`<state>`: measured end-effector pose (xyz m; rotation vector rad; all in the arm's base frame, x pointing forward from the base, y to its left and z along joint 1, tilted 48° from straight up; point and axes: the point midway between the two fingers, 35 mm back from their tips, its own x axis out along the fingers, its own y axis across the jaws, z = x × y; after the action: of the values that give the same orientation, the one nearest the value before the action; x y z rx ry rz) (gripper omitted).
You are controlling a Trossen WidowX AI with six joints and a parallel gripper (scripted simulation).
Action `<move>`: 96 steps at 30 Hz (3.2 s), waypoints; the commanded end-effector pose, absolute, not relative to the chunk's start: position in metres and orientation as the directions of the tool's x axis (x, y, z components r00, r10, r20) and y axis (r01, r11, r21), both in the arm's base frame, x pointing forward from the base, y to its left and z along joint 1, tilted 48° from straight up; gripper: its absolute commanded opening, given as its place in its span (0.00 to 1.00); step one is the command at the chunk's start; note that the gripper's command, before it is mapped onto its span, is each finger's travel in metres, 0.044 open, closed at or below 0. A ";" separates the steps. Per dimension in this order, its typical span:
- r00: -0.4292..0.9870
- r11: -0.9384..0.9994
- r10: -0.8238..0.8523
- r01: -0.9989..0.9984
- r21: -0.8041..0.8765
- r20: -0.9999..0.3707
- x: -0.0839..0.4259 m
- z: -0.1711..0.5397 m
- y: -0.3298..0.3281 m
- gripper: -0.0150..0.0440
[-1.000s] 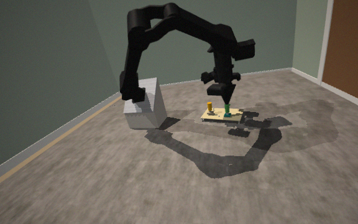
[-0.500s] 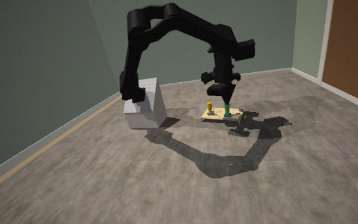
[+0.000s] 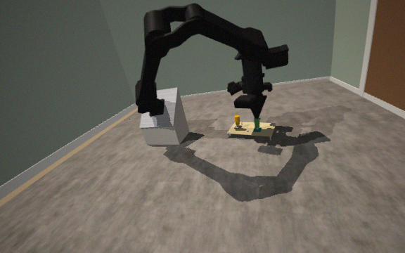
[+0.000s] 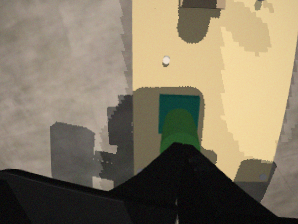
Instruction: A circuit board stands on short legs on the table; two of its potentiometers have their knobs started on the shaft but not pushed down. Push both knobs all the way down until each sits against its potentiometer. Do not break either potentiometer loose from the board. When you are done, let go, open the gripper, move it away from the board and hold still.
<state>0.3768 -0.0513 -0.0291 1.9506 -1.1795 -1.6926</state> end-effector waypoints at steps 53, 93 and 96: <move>-0.042 -0.611 -0.737 -0.386 0.691 -0.675 0.377 -0.029 -0.052 0.25; -0.049 -0.614 -0.734 -0.379 0.693 -0.677 0.217 -0.019 -0.006 1.00; -0.049 -0.614 -0.734 -0.379 0.693 -0.677 0.217 -0.019 -0.006 1.00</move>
<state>0.2179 -0.0062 -0.0197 1.9238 -1.1820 -1.7090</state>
